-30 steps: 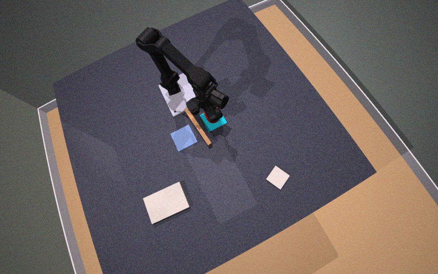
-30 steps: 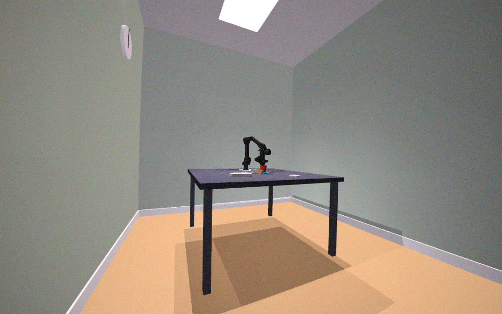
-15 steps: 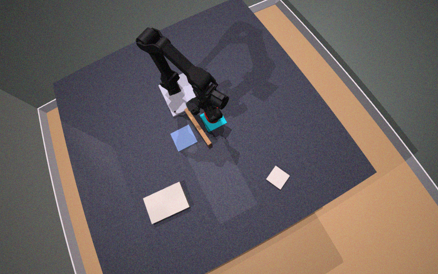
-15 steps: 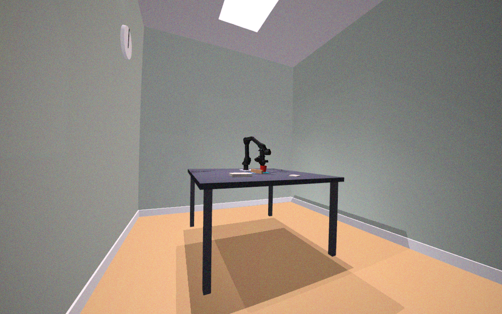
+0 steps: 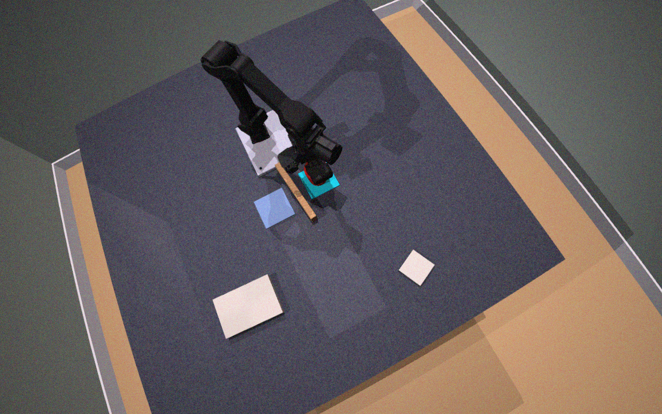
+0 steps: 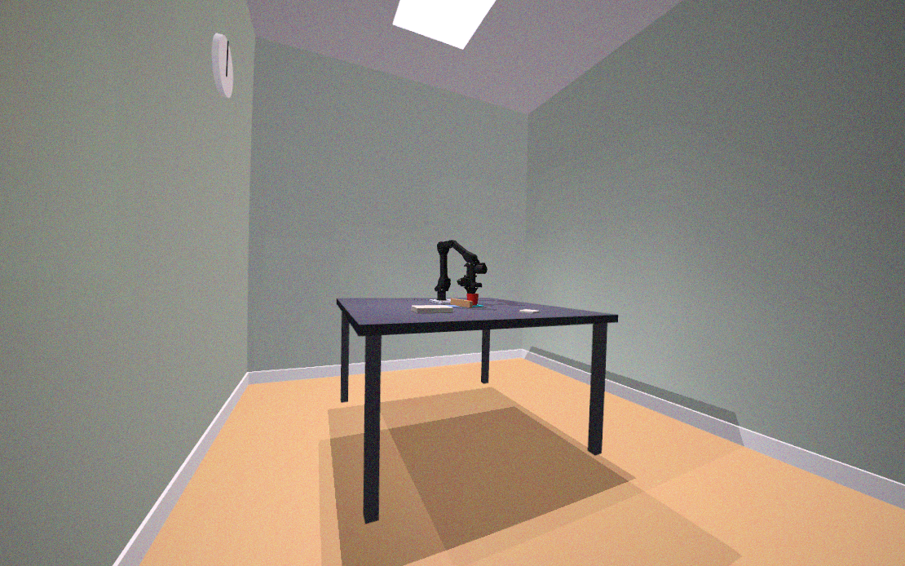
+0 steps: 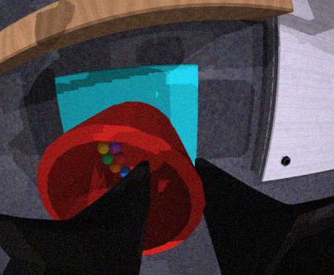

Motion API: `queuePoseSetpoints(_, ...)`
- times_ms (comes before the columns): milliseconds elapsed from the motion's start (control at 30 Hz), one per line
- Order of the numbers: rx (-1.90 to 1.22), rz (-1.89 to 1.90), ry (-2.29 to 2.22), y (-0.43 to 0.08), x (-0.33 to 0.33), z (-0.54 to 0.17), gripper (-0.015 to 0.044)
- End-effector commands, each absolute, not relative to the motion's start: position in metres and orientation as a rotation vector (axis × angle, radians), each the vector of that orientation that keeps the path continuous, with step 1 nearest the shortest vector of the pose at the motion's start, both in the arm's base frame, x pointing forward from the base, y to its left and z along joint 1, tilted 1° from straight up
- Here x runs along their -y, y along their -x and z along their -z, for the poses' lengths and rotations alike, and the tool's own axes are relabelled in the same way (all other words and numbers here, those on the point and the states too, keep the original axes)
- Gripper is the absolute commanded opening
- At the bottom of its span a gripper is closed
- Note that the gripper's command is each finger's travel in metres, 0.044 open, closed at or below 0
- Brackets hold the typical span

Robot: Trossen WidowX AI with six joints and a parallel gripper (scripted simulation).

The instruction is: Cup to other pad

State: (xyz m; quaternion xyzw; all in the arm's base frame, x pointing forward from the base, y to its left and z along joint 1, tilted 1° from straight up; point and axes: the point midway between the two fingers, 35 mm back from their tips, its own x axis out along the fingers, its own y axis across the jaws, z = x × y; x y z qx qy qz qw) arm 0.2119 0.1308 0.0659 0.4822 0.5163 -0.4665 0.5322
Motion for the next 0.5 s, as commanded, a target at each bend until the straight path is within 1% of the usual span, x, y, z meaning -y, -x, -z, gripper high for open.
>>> queuePoseSetpoints(0,-1.231,1.112,-1.15,-0.212,-0.131,-0.068,0.0128)
queuePoseSetpoints(467,-1.232,1.115,-1.15,-0.213,-0.132,-0.085,0.0128)
